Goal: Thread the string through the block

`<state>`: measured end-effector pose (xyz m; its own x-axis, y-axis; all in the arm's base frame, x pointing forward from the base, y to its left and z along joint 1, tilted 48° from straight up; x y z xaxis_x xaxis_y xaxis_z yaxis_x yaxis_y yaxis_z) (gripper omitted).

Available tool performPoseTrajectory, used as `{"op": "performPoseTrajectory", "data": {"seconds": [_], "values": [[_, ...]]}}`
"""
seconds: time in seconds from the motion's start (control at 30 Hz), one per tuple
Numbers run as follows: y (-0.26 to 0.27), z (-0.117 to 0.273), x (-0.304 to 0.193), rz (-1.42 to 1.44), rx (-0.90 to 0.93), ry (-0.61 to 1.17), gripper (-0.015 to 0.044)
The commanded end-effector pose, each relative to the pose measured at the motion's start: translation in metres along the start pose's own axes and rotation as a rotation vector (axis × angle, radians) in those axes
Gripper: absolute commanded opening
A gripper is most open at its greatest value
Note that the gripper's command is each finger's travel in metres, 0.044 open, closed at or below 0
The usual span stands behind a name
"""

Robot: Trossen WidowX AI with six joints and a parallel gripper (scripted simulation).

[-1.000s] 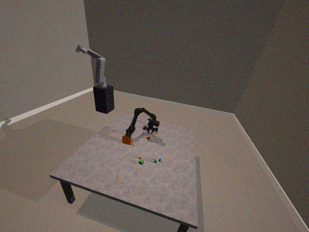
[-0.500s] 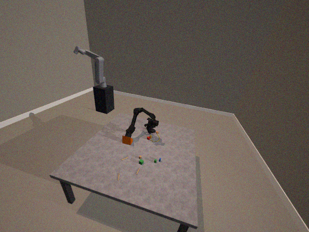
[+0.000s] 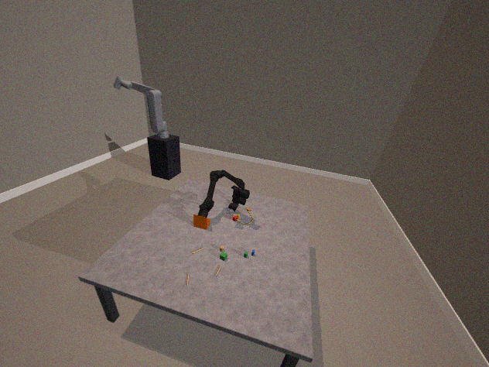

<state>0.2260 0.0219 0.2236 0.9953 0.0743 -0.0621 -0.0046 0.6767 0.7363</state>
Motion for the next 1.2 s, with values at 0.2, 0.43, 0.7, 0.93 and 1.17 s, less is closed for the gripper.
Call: {"op": "performPoseTrajectory", "data": {"seconds": [0.2,0.43,0.7,0.93,1.17], "values": [[0.003,-0.001,-0.013,-0.471,0.008,0.009,0.0122],[0.003,-0.002,-0.013,-0.471,0.008,0.009,0.0122],[0.003,-0.013,-0.012,-0.471,0.004,0.007,0.0122],[0.003,-0.025,-0.011,-0.471,0.001,0.006,0.0122],[0.003,-0.036,-0.010,-0.471,0.000,0.005,0.0122]]}}
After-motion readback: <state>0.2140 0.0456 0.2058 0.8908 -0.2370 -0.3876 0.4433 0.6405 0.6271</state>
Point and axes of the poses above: the point midway between the two fingers, 35 mm back from their tips, its own z axis back along the fingers, its own y axis across the jaws, x = y × z, the point moved 10 cm from there along z, back along the fingers, and after that the axes turned 2 degrees about -z, right-handed, at the moved point
